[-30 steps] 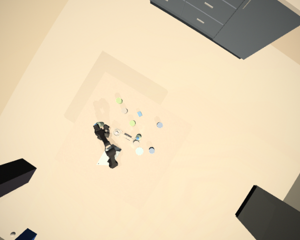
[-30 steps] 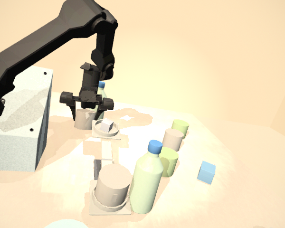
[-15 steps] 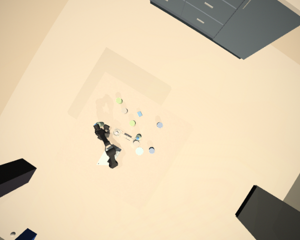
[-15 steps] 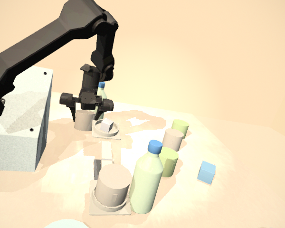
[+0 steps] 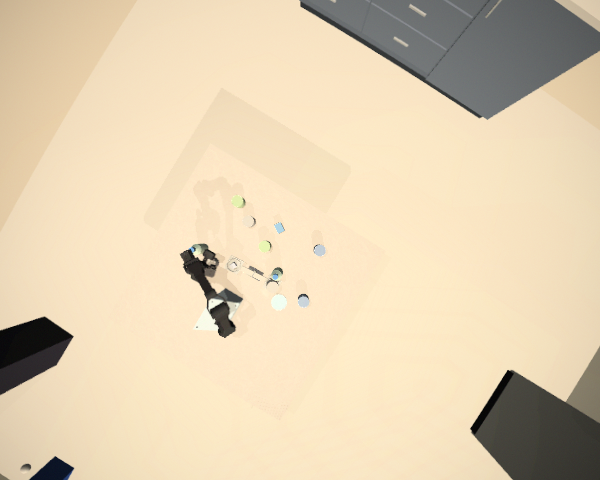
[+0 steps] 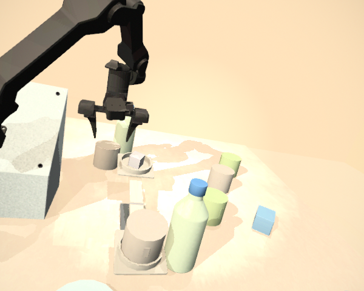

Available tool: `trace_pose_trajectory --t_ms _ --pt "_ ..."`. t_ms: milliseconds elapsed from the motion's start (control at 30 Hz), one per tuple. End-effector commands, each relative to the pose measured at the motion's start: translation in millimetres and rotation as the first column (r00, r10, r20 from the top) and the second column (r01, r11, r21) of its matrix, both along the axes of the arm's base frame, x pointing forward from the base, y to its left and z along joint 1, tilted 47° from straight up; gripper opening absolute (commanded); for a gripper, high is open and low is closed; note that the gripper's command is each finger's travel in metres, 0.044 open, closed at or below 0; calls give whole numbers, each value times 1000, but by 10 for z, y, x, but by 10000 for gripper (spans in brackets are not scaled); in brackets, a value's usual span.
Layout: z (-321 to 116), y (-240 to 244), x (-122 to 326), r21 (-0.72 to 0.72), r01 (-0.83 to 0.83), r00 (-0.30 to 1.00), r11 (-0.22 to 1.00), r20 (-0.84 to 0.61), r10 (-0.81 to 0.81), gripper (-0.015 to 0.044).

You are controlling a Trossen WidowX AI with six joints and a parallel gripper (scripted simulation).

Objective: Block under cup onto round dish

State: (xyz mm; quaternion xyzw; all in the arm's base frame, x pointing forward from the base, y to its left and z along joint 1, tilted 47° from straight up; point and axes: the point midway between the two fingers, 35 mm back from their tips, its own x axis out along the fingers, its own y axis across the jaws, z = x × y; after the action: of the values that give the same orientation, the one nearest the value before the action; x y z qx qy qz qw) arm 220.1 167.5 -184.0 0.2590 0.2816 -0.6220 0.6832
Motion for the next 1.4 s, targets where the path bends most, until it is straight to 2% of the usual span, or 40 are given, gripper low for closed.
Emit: trace_pose_trajectory --t_ms 0,133,400,667,933,1367 --pt "60 -22 3 6 20 1000 1000 -19 -20 361" --pt "179 -37 43 24 0 998 1000 -68 1 260" --pt "269 -55 97 31 -171 958 985 -228 174 260" --pt "373 -80 149 71 -355 845 932 -402 353 260" --pt "489 -107 216 149 -511 671 847 -546 501 260" --pt "712 -167 374 316 -680 316 661 -687 654 260"
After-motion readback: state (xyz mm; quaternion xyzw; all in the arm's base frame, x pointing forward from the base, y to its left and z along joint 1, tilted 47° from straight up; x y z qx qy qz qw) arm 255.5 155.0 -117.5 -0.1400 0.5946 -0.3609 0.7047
